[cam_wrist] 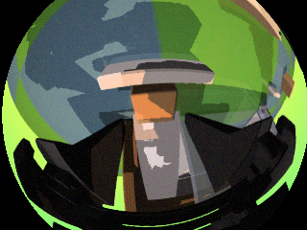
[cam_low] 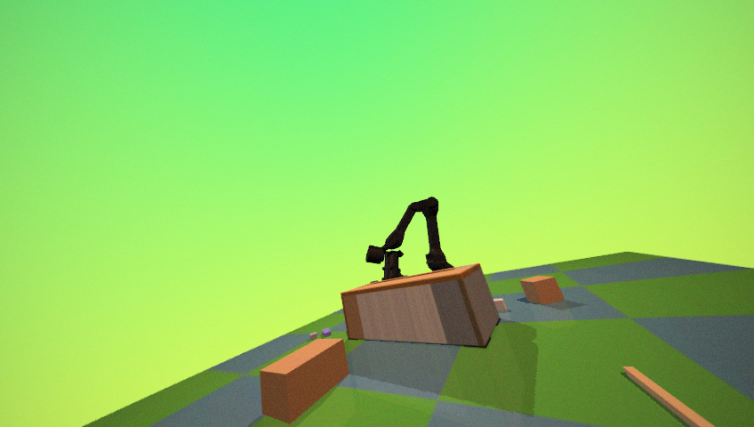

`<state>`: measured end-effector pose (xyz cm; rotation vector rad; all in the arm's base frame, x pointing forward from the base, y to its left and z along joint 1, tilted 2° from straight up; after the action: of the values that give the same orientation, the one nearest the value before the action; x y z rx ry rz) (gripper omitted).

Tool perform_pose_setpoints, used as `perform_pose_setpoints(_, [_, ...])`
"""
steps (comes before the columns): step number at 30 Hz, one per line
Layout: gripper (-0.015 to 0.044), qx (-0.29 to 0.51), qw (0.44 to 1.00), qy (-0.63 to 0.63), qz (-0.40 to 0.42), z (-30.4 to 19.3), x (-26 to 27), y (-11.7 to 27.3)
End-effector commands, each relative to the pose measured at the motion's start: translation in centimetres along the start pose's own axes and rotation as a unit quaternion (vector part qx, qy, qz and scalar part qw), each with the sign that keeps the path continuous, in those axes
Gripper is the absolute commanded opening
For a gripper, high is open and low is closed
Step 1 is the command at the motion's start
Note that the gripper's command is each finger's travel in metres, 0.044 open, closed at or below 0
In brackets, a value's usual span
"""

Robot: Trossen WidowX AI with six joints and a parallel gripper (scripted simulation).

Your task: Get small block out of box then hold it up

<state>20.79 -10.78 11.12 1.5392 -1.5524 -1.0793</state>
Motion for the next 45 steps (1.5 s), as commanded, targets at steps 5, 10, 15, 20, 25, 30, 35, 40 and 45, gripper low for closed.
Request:
perform_pose_setpoints(5, [0.0285, -0.005, 1.0, -0.002, -0.001, 0.8, 0.1, -1.2])
perform_pose_setpoints(10, [0.0285, -0.005, 1.0, -0.002, -0.001, 1.0, 0.1, -1.7])
perform_pose_setpoints(15, [0.0154, -0.005, 1.0, -0.002, -0.001, 1.0, 0.1, -1.7])
perform_pose_setpoints(20, [0.0081, -0.005, 1.0, -0.002, -0.001, 1.0, 0.1, -1.7])
perform_pose_setpoints(25, [0.0, -0.004, 1.0, -0.002, -0.001, -0.1, 0.1, 0.2])
perform_pose_setpoints(30, [0.0, -0.004, 1.0, -0.002, -0.001, -1.3, -0.1, 3.2])
perform_pose_setpoints(35, [0.0, -0.004, 1.0, -0.002, -0.001, -1.6, -0.3, 4.1])
perform_pose_setpoints(40, [0.0, 0.002, 0.999, -0.039, 0.019, -2.7, -0.9, 5.8])
perform_pose_setpoints(45, [0.0, 0.016, 0.994, -0.096, 0.047, -4.0, -2.0, 8.5])
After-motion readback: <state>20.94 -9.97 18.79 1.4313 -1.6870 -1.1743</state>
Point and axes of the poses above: the point midway between the two fingers, 35 mm back from their tips, its own y axis back along the fingers, its own x axis across the jaws, z = x × y, the point moved 9 cm from there along y, back along the fingers, and after that the axes turned 8 degrees about -y, right-handed, at the moved point
